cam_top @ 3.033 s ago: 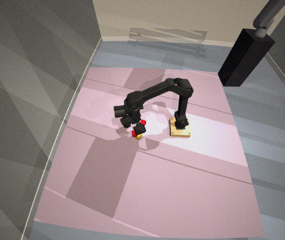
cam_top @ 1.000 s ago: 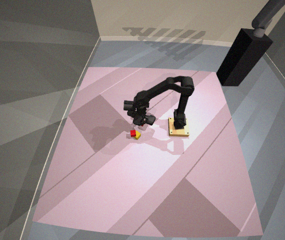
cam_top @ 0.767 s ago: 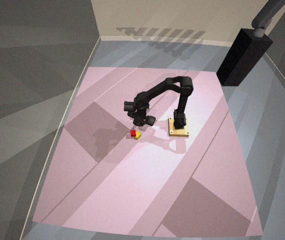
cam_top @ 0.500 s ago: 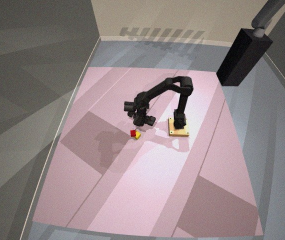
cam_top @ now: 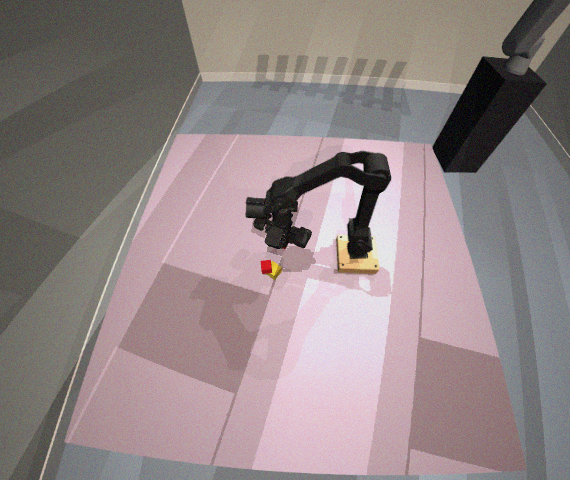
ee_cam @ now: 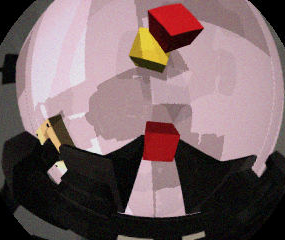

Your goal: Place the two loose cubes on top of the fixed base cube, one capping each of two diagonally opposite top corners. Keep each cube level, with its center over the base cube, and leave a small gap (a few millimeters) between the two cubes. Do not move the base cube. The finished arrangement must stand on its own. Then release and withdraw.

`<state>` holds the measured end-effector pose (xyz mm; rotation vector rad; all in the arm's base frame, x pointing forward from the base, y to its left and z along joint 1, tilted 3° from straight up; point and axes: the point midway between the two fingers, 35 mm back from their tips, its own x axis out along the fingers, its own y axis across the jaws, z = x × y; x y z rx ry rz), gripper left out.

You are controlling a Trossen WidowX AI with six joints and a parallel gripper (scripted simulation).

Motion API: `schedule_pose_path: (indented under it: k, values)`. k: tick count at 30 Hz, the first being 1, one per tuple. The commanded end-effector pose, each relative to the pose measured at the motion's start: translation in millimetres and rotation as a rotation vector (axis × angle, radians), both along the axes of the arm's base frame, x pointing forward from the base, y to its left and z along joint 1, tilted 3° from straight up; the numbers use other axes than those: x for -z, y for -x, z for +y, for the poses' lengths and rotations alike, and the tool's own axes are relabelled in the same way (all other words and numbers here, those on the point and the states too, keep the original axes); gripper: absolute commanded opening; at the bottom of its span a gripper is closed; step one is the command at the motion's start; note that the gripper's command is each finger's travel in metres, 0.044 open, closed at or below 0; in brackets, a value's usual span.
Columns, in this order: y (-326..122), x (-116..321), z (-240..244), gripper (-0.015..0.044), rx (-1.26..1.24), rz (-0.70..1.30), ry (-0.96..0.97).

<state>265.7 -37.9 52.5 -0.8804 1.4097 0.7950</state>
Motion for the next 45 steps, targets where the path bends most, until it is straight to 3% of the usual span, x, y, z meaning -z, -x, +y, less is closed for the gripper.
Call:
schedule_pose_path:
  k: [1,26,45]
  values:
    - [-3.8,-15.7,-0.4,0.0105,0.004,-0.013,0.006]
    - [3.7,-81.8,4.0,0.0105,0.000,-0.009,0.005]
    - [-8.4,-77.8,48.8,0.0105,0.464,-0.032,-0.012]
